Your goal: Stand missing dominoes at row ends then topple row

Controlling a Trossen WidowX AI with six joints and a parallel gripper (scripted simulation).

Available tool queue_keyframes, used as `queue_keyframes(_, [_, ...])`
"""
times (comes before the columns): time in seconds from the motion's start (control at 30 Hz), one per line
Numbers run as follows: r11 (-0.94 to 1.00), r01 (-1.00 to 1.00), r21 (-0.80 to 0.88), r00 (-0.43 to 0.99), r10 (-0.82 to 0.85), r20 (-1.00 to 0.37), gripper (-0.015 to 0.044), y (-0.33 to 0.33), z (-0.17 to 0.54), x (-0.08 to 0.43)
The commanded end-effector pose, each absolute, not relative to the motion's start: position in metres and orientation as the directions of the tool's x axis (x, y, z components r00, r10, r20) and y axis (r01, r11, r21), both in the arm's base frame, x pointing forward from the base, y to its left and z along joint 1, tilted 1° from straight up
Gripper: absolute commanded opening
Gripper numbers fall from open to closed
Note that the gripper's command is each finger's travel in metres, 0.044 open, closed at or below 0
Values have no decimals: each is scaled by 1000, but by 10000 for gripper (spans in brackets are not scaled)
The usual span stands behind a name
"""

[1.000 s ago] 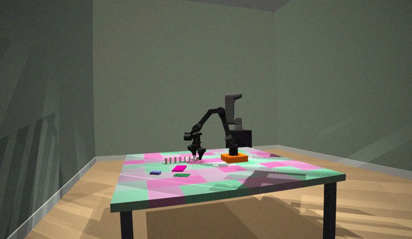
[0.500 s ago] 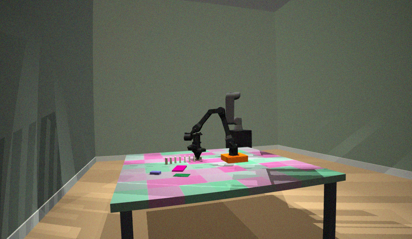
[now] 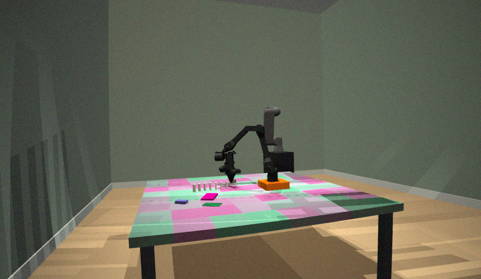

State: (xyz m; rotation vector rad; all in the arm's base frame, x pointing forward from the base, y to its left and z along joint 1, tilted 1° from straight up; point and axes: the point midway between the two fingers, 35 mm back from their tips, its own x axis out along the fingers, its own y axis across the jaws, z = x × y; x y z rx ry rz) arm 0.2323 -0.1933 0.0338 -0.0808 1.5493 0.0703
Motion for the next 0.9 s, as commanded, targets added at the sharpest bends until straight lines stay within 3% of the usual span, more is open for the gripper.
queue_keyframes(0.0, [995,-98,-26,44,-22,-999,22,-197,81,233])
queue_keyframes(0.23, [995,-98,-26,44,-22,-999,22,-198,160,229])
queue_keyframes(0.43, [995,-92,-26,43,-22,-999,22,-200,162,228])
queue_keyframes(0.73, [970,244,-23,33,-32,-999,22,-285,161,139])
queue_keyframes(0.87, [963,270,-22,32,-32,-999,22,-290,161,130])
